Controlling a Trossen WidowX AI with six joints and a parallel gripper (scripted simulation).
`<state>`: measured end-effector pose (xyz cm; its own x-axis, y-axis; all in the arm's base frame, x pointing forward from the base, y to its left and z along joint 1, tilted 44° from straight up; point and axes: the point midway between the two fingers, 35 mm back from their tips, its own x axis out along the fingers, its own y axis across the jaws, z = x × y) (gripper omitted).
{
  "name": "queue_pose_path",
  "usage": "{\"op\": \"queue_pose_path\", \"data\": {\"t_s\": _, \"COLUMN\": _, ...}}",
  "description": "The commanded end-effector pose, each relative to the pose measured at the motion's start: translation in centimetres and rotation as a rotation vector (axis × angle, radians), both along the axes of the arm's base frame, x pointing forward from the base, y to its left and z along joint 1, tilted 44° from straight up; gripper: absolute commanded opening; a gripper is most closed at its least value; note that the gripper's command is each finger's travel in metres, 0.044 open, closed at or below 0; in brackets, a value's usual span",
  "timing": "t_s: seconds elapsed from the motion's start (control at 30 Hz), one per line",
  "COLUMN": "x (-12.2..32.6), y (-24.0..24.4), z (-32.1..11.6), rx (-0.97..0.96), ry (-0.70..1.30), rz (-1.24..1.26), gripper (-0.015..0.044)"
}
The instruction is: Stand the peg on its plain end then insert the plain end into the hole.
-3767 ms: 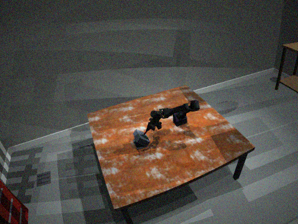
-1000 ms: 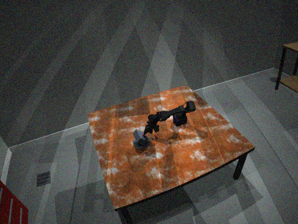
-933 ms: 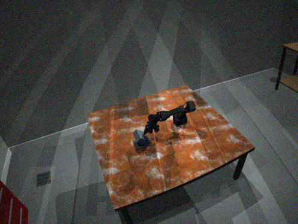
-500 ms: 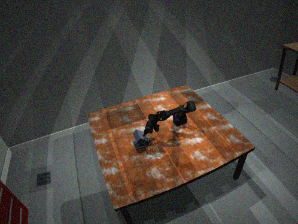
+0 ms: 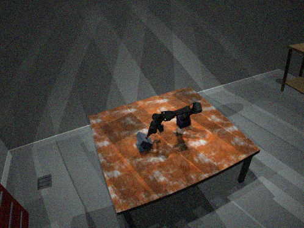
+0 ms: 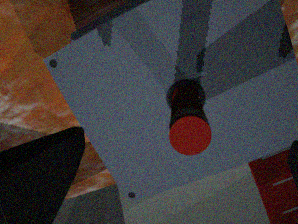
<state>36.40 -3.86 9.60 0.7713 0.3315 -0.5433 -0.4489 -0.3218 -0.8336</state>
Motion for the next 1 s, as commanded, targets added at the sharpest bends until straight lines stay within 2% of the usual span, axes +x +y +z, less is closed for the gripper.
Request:
{"op": "queue_pose_path", "data": {"t_s": 0.0, "x": -0.4, "y": -0.2, "z": 0.3, "rx": -0.002, "ry": -0.001, "rz": 0.006, "gripper": 0.044}}
{"op": "queue_pose_path", "data": {"t_s": 0.97, "x": -3.6, "y": -2.1, "z": 2.6, "rx": -0.001, "ry": 0.004, "rz": 0.001, "gripper": 0.044}}
